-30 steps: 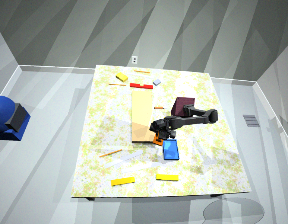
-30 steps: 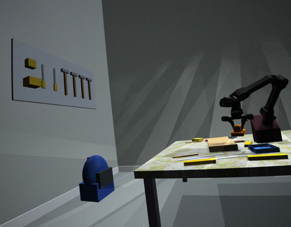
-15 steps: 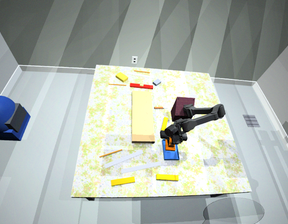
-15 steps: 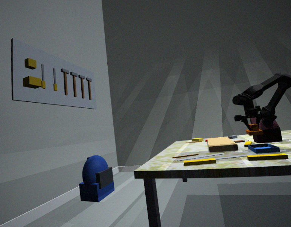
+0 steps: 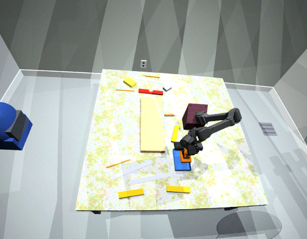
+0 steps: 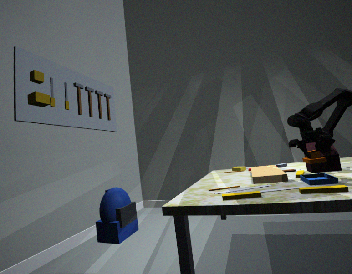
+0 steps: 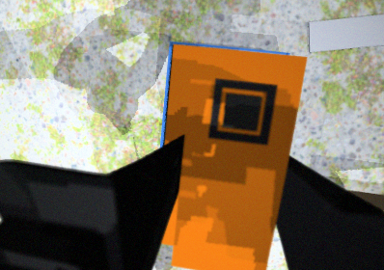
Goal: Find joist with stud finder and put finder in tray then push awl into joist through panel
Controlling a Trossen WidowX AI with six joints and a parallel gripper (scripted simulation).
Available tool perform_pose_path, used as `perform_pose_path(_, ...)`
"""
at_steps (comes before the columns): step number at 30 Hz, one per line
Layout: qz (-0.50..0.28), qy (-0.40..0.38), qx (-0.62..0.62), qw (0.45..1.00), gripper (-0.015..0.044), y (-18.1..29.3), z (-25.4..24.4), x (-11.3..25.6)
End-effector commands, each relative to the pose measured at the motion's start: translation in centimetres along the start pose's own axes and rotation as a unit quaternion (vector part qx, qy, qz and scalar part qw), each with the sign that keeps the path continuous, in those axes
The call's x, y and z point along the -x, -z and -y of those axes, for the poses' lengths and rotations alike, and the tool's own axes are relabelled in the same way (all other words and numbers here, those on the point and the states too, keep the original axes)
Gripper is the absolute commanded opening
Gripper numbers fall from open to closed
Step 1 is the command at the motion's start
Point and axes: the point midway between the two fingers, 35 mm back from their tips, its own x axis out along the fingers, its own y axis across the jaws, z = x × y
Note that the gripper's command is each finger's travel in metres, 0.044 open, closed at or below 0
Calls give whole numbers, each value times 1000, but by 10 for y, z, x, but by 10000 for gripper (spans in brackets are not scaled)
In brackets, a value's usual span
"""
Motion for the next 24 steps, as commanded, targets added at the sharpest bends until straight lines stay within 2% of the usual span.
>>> perform_pose_path(1,-1,3,0,1000,0,1,2,-4)
perform_pose_path(24,-1,3,1,1000,0,11,4,-40)
